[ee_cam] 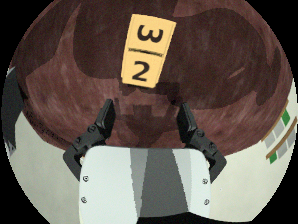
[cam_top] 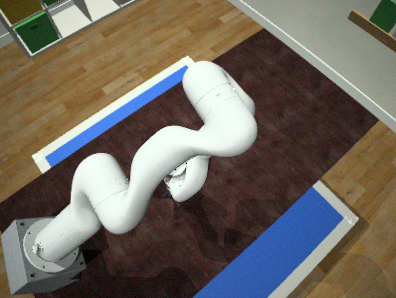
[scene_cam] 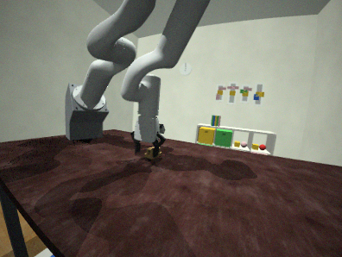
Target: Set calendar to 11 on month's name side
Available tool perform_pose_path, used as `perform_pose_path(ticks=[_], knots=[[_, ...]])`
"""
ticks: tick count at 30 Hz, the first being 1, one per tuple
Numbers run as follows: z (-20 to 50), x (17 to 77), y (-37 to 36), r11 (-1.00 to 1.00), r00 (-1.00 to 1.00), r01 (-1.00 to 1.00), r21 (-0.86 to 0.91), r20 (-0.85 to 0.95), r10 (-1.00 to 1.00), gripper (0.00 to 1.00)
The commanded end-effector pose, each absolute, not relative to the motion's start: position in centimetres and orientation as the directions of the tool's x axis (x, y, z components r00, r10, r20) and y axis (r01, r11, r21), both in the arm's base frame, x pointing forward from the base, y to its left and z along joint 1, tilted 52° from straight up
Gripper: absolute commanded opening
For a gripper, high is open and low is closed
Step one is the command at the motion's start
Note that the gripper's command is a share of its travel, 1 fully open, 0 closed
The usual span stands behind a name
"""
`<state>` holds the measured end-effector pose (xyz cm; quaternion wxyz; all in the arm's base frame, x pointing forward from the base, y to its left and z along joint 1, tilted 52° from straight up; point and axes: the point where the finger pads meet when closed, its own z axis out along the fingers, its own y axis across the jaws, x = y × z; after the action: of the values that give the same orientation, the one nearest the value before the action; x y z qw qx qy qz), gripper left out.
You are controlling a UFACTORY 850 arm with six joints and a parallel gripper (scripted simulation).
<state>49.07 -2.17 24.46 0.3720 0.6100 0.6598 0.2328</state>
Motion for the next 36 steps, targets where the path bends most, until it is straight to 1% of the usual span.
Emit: perform_pose_path(ticks=[1, 19, 31, 36], knots=[[24.5, 49.1, -2.2, 0.147, 0.021, 0.631, 0.761, -0.207, 0.978, 1.00], [24.7, 48.8, -2.1, 0.147, 0.021, 0.631, 0.761, -0.207, 0.978, 1.00], [26.2, 46.9, -1.8, 0.148, 0.020, 0.631, 0.761, -0.208, 0.978, 1.00], [26.2, 47.0, -1.6, 0.191, -0.007, 0.632, 0.751, -0.241, 0.971, 1.00]])
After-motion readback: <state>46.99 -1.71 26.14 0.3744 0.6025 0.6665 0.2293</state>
